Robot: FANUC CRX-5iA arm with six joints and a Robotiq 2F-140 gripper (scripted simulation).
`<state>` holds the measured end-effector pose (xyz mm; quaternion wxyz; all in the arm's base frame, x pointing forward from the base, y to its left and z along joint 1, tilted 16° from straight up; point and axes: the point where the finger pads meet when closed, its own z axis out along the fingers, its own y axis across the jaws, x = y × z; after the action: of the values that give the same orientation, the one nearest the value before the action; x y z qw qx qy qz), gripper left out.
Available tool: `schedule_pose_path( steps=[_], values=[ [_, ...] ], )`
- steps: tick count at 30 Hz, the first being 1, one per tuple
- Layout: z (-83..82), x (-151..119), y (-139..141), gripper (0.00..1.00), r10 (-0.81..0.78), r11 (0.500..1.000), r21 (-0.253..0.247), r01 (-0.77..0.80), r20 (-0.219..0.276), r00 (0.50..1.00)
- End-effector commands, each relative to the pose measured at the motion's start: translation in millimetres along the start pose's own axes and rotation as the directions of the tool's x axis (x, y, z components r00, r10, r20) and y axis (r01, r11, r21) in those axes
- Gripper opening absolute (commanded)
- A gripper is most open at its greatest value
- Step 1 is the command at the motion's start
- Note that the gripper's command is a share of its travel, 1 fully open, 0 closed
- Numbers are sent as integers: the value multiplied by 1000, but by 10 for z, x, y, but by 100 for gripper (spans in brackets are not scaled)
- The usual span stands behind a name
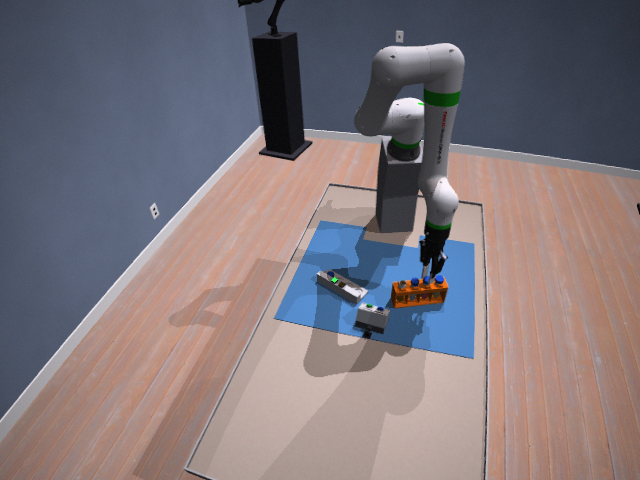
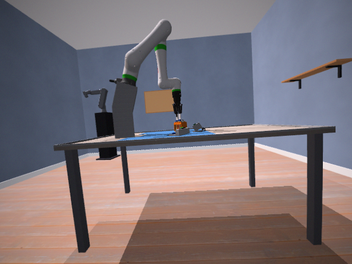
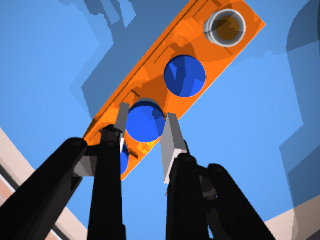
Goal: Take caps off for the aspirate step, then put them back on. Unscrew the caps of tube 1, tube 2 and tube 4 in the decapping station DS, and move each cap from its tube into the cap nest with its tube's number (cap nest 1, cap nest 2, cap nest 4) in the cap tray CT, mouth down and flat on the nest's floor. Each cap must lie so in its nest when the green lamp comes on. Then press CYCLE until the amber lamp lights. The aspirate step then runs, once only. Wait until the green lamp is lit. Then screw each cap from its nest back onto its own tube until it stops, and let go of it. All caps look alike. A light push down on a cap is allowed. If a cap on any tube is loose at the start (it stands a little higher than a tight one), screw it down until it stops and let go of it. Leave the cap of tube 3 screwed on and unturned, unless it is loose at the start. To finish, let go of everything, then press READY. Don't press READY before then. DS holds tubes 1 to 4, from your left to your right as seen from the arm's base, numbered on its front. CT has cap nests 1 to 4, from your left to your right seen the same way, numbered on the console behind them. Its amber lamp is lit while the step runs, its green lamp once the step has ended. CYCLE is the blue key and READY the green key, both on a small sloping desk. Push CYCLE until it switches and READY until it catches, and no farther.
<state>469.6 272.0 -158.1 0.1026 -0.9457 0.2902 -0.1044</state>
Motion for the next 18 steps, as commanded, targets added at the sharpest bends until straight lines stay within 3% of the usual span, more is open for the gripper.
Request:
schedule_pose_path(
  steps=[1,9,10,18],
  values=[
    [7,2,-4,0,0,1000,-10,0,6,1000],
    [9,2,-5,0,0,1000,-10,0,6,1000],
    [9,2,-5,35,0,1000,-10,0,6,1000],
    [9,2,-5,35,0,1000,-10,0,6,1000]
  ],
)
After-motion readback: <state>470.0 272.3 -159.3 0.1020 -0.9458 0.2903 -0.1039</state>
